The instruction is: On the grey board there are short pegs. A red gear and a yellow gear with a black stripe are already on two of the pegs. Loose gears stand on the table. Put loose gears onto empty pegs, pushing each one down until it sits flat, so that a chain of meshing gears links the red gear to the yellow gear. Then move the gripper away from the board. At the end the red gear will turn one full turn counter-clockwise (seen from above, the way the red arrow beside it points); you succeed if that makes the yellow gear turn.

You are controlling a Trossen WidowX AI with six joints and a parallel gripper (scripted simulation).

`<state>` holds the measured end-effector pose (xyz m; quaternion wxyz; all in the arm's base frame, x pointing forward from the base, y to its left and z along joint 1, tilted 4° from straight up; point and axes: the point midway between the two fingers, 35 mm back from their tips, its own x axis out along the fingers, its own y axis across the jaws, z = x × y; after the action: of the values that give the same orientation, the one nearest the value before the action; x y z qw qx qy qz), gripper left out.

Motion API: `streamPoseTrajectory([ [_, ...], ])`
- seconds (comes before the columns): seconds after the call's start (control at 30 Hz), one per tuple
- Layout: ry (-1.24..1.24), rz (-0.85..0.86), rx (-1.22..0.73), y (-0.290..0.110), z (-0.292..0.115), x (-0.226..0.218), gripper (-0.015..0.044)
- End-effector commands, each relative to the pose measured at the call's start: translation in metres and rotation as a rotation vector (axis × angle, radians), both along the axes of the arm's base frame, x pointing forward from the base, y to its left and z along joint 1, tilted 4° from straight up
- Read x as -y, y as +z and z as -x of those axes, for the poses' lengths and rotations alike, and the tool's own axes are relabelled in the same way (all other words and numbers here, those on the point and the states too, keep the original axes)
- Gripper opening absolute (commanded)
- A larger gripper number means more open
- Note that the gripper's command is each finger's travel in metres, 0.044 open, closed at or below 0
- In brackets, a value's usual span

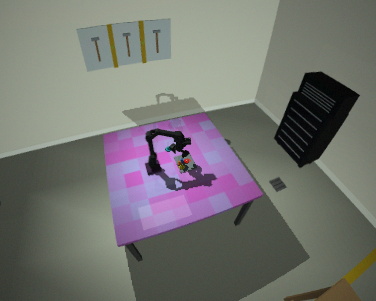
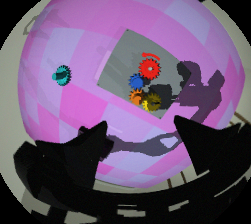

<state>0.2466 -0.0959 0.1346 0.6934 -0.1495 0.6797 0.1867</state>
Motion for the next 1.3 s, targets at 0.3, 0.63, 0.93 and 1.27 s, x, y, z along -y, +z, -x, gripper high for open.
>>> streamPoseTrajectory([
  [0.3,0.003,0.001,0.000,0.002,-0.004,-0.008,0.0440],
  [0.63,0.006,-0.004,0.008,0.030,-0.037,-0.136,0.0440],
  [0.93,0.006,-0.021,0.005,0.054,-0.009,-0.257,0.0440],
  [1.27,0.004,-0.028,-0.001,0.063,0.016,-0.298,0.0440],
])
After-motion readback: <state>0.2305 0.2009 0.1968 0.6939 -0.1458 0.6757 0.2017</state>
